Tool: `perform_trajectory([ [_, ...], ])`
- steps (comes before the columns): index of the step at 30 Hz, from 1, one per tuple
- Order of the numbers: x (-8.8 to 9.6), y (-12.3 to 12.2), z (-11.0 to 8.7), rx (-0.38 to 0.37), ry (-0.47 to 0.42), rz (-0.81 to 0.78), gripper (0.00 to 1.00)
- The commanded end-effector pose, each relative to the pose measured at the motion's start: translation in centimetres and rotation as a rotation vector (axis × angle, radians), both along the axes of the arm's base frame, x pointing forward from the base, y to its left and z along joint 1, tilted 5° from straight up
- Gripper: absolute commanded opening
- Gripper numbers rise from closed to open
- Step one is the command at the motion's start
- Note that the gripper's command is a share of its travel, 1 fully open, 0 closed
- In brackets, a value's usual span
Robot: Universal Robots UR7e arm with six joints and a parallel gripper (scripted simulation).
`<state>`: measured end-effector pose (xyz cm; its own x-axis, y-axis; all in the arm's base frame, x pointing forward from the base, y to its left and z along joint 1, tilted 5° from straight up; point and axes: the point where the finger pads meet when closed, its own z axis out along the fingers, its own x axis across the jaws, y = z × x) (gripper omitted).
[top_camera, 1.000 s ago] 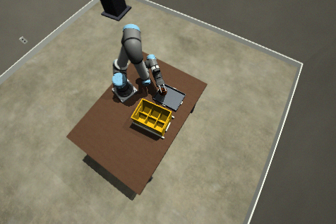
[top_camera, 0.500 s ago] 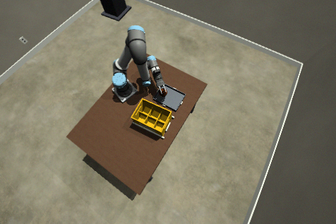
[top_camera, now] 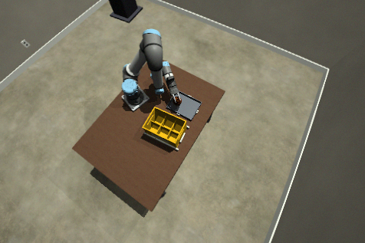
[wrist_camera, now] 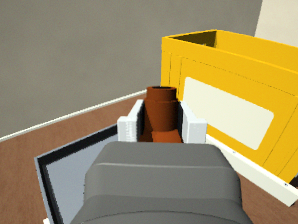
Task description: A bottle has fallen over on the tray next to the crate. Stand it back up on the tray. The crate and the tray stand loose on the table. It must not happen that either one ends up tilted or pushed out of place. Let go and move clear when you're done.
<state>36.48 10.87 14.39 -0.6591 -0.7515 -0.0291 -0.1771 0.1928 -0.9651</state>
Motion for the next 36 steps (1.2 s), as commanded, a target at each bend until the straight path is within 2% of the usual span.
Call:
perform_trajectory([
  [1,0.12,0.01,-0.26,0.002,-0.004,0.001,0.0],
  [36,0.13,-0.01,-0.66,0.002,-0.005,0.001,0.0],
])
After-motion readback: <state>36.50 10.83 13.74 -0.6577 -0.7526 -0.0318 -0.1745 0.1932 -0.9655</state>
